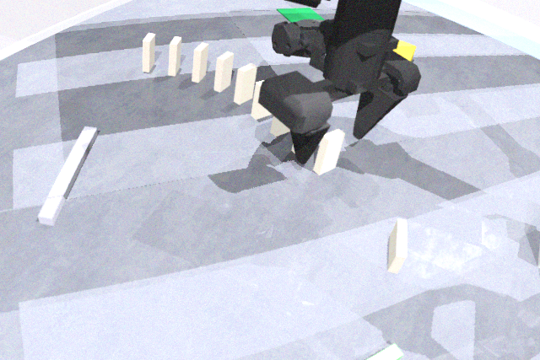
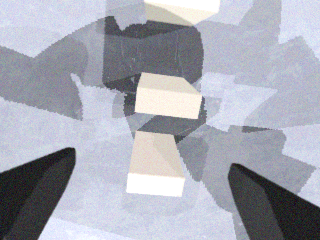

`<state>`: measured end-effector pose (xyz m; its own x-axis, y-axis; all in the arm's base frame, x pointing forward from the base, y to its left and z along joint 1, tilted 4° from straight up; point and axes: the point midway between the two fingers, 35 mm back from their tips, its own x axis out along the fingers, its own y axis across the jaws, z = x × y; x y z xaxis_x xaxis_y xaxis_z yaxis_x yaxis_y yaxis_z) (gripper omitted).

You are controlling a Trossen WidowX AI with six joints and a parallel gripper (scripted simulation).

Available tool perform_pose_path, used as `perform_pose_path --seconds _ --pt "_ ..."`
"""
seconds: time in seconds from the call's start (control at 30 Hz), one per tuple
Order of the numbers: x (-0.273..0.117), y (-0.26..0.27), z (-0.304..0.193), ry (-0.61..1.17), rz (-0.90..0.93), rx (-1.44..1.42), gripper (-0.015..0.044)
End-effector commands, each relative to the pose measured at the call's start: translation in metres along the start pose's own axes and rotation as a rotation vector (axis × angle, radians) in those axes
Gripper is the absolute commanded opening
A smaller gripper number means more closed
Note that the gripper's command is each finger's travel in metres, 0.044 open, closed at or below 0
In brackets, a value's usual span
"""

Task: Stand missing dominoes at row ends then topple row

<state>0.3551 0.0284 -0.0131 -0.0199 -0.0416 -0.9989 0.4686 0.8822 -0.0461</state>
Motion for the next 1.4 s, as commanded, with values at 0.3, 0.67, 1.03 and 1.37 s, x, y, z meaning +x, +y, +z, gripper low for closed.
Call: perform_pose_path --seconds 0.3,0.67,1.03,1.37 --pt "-0.131 0.000 0.000 0.000 0.001 0.000 0.0440" --pt "-0.117 0.008 -0.021 0.002 0.002 0.166 0.0440" --pt "-0.058 0.011 -0.120 0.014 -0.002 0.848 0.0440" --pt "-0.053 0.011 -0.123 0.014 -0.003 0.881 0.0440"
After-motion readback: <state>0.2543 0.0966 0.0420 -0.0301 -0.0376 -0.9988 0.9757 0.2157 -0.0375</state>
